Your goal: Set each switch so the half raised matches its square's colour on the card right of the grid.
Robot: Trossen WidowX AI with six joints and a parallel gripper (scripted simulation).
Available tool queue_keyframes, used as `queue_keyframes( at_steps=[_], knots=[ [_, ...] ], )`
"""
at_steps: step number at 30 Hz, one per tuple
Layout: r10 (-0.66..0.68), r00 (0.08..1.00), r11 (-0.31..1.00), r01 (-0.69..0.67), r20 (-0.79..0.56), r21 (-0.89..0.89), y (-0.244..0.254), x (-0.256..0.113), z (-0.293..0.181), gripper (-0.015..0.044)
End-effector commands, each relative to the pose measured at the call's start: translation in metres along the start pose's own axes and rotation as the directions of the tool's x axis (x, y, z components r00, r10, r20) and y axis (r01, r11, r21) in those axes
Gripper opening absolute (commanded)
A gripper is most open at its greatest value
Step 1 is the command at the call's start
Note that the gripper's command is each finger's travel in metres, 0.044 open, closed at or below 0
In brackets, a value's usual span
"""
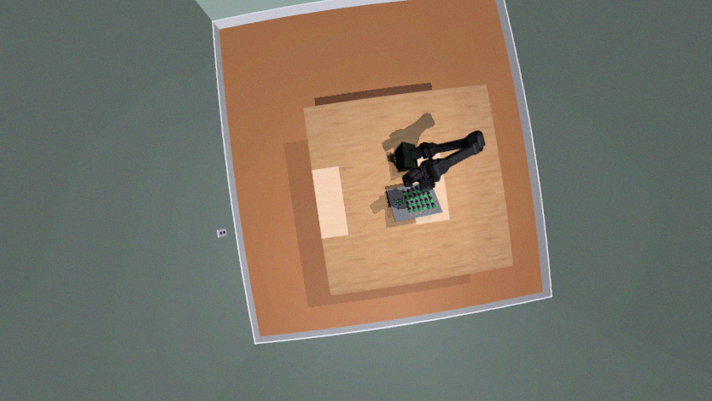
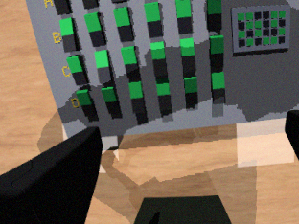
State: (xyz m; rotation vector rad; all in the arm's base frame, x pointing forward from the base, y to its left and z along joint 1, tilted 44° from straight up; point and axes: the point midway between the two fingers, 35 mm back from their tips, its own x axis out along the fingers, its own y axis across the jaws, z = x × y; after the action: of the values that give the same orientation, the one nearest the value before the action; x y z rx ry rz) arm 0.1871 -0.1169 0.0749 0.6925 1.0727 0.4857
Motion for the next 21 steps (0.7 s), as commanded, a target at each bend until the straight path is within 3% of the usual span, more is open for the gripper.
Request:
queue_keyframes(
  at_steps=[1, 11, 15, 21],
  knots=[
    [-0.003, 1.000, 1.000, 0.003, 0.000, 0.000, 0.000, 0.001, 0.001, 0.0374],
    [-0.032, 0.998, 0.999, 0.034, 0.047, -0.041, 0.019, 0.081, 0.080, 0.0111],
    [-0.024, 0.998, 0.999, 0.026, 0.054, -0.044, 0.023, 0.087, 0.085, 0.0006],
    [-0.024, 0.999, 0.999, 0.025, 0.029, -0.045, 0.023, 0.122, 0.088, 0.0000]
  ],
)
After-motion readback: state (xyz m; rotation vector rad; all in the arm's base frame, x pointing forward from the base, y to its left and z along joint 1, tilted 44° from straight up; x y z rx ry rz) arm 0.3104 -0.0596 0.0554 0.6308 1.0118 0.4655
